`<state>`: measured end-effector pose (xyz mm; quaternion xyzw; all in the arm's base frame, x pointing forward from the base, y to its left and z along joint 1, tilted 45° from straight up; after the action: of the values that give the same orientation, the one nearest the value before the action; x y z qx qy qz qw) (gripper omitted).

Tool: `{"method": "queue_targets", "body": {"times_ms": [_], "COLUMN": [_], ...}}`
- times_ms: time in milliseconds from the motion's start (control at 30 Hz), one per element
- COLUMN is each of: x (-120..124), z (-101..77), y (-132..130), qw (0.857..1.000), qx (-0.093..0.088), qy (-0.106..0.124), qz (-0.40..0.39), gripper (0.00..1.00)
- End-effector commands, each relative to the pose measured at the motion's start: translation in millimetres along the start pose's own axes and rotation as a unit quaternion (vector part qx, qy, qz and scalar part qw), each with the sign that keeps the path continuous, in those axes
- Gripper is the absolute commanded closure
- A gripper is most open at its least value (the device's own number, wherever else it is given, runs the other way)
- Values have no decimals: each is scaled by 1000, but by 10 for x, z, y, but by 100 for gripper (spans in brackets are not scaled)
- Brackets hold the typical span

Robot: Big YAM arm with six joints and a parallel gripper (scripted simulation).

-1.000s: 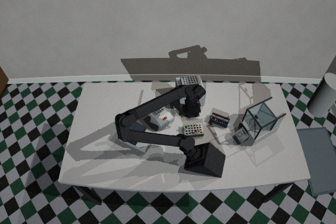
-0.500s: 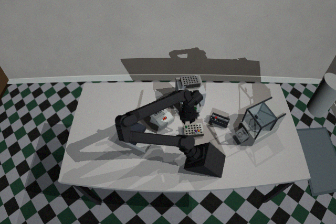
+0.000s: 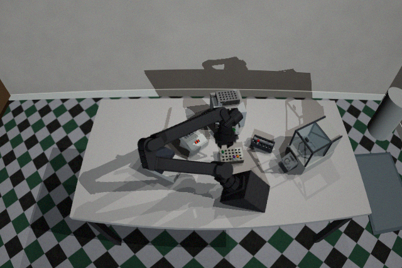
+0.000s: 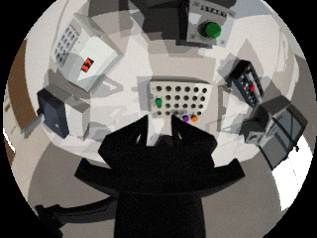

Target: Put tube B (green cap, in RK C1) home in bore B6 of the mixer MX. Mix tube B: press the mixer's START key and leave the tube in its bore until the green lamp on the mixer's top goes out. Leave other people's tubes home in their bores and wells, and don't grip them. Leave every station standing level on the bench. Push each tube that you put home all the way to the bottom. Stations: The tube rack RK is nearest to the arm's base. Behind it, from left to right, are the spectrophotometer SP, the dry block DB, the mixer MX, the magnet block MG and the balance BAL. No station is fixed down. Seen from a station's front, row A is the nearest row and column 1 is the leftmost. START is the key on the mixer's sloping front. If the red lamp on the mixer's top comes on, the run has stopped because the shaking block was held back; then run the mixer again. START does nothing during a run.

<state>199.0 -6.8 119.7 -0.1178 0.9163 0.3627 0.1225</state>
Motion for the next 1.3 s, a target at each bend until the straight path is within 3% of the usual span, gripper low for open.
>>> {"method": "queue_targets", "body": {"times_ms": [0, 1133, 1267], "x": [-117, -117, -54], "z": [-82, -82, 61], "y": [-11, -11, 19], "qw": [1000, 1000, 1000], "qx": [9, 9, 4], "qy": [-7, -7, -3], "qz": [-12, -12, -9], "gripper": [64, 64, 64]}}
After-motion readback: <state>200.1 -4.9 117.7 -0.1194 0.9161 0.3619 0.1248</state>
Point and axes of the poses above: the point where the finger pads meet when closed, its own z axis out along the fingers, its own y axis across the jaws, x = y × z, the point moved 3 cm from there along -z, back along the fingers, and after that the axes turned 5 degrees about -z, right-handed, at the moved point
